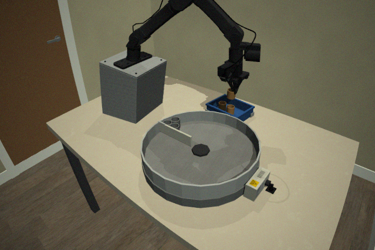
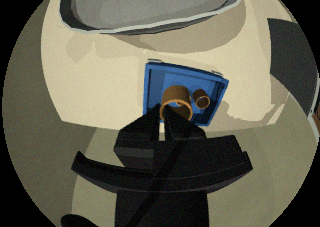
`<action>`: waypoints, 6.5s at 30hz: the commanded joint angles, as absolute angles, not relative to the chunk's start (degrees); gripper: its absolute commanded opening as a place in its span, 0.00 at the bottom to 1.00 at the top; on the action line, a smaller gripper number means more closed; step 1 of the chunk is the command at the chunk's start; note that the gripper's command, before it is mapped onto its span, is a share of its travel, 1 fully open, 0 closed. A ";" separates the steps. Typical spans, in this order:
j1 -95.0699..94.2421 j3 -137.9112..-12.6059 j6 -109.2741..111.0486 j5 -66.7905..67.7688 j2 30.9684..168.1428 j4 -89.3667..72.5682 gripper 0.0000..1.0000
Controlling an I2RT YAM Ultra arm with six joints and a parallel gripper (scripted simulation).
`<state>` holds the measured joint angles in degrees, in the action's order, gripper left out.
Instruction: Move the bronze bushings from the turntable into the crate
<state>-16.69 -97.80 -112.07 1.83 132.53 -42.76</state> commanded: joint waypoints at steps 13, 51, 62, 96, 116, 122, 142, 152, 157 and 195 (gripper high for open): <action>-20.68 -114.88 -117.05 3.53 139.70 -53.54 0.00; -21.33 -119.95 -117.68 3.68 141.27 -56.31 0.00; -21.33 -119.95 -117.68 3.68 141.27 -56.31 0.00; -21.95 -119.91 -117.96 3.71 141.32 -56.28 0.00; -22.14 -119.88 -118.29 3.75 141.32 -56.26 0.00; -22.01 -119.91 -118.20 3.76 141.35 -56.29 0.00; -21.88 -119.92 -118.20 3.77 141.35 -56.29 0.00; -21.88 -119.92 -118.20 3.77 141.35 -56.29 0.00; -21.51 -119.91 -117.92 3.76 141.23 -56.30 0.00; -20.97 -119.86 -117.50 3.74 141.04 -56.28 0.00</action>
